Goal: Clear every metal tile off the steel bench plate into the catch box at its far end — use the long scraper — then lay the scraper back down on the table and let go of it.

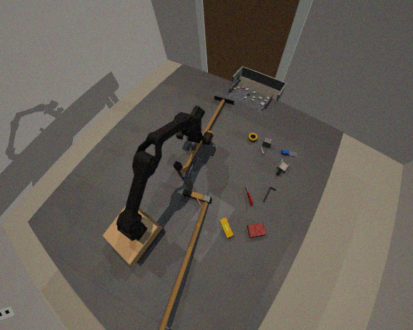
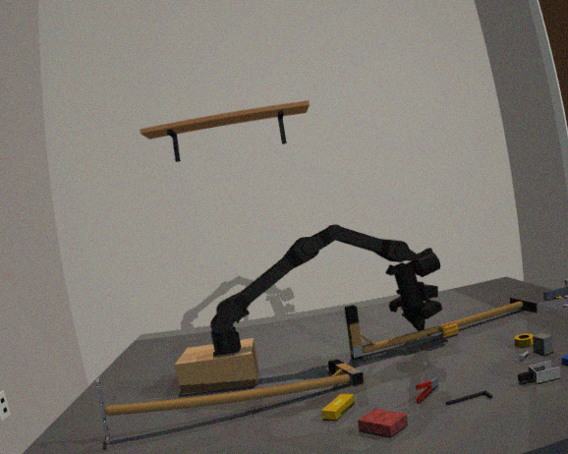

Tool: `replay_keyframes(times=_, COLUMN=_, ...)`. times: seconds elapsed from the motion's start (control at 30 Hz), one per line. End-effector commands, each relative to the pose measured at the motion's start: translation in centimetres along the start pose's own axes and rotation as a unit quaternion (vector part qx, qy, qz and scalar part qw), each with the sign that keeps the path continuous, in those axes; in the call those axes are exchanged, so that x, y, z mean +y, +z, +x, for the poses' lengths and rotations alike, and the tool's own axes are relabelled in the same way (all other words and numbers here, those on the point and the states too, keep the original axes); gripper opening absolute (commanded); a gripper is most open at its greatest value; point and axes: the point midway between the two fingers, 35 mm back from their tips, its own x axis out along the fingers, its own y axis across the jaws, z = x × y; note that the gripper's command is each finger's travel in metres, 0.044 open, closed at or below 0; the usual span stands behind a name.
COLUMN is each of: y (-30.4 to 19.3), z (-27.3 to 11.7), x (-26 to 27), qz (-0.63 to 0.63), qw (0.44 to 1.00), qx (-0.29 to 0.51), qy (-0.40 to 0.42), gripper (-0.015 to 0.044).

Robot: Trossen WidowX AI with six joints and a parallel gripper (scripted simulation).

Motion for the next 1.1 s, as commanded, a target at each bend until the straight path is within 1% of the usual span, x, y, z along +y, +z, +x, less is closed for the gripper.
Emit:
replay_keyframes(times=0.0, y=0.5, z=-1.3, x=0.0, qz=-0.001, qw=1.000, qx=-0.006, qy=-0.001, gripper=0.0000)
replay_keyframes(times=0.7, y=2.2, z=-9.2, x=0.1, qz=-0.004, qw=1.000, qx=-0.027, qy=-0.006, gripper=0.0000)
replay_keyframes(times=1.07, y=2.3, z=-9.6, x=0.1, qz=-0.001, qw=1.000, qx=-0.030, qy=-0.007, gripper=0.0000)
